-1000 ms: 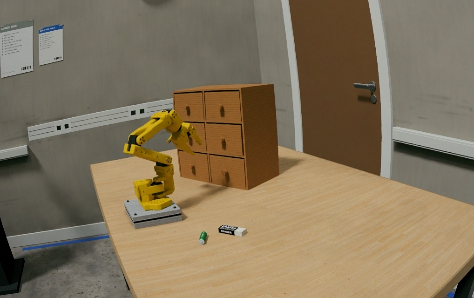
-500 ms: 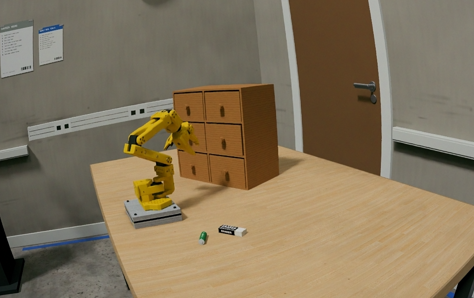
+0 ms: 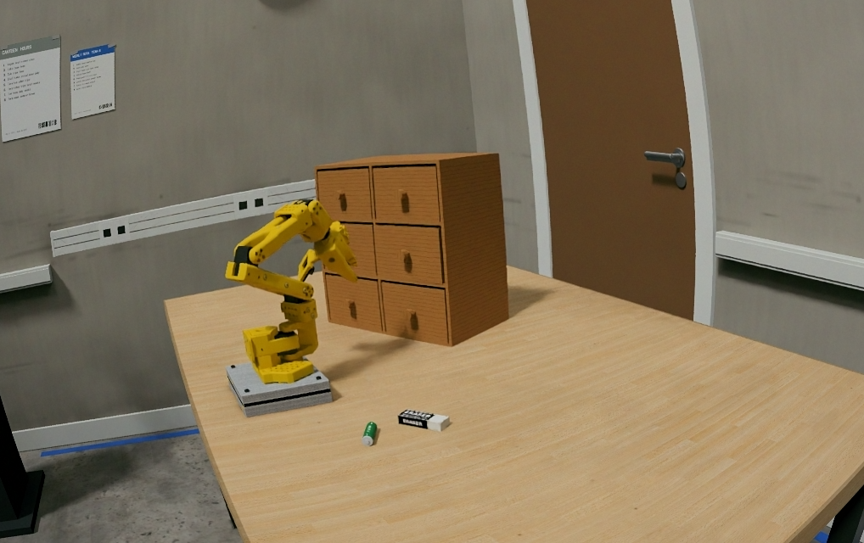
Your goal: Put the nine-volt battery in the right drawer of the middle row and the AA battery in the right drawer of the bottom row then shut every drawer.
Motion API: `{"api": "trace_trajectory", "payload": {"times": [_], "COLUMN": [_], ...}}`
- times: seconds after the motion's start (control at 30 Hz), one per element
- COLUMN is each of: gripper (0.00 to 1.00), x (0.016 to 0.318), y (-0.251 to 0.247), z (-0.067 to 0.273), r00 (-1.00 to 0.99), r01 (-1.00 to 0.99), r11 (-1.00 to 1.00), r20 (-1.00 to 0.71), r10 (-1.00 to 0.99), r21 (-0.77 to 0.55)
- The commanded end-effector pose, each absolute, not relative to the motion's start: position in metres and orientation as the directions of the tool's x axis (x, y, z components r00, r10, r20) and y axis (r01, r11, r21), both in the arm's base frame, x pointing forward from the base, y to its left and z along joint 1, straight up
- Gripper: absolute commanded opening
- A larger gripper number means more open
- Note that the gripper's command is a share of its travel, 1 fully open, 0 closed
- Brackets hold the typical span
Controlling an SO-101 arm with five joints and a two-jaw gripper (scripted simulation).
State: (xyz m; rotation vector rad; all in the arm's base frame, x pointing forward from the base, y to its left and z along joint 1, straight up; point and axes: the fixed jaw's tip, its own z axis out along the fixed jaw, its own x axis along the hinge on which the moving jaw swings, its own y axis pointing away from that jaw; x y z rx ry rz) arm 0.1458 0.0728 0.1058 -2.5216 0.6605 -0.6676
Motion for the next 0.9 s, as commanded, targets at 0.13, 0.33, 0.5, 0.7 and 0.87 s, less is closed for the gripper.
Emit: {"api": "trace_trajectory", "payload": {"times": [0.13,0.33,0.5,0.7,0.87], "gripper": [0.21,0.21,0.21,0.21,0.21], "x": [0.1474,0.148,0.1485,0.1489,0.1493], "y": [0.0752,0.0755,0.0758,0.0762,0.0767], "z": [0.1105,0.1111,0.1116,0.112,0.1125], "r00": [0.804,0.825,0.828,0.821,0.8], "r01": [-0.193,-0.069,0.035,0.119,0.221], "r11": [-0.852,-0.905,-0.933,-0.945,-0.947], "r20": [0.419,0.486,0.533,0.566,0.599], "r10": [-0.422,-0.289,-0.174,-0.079,0.039], "r21": [-0.487,-0.421,-0.358,-0.305,-0.234]}}
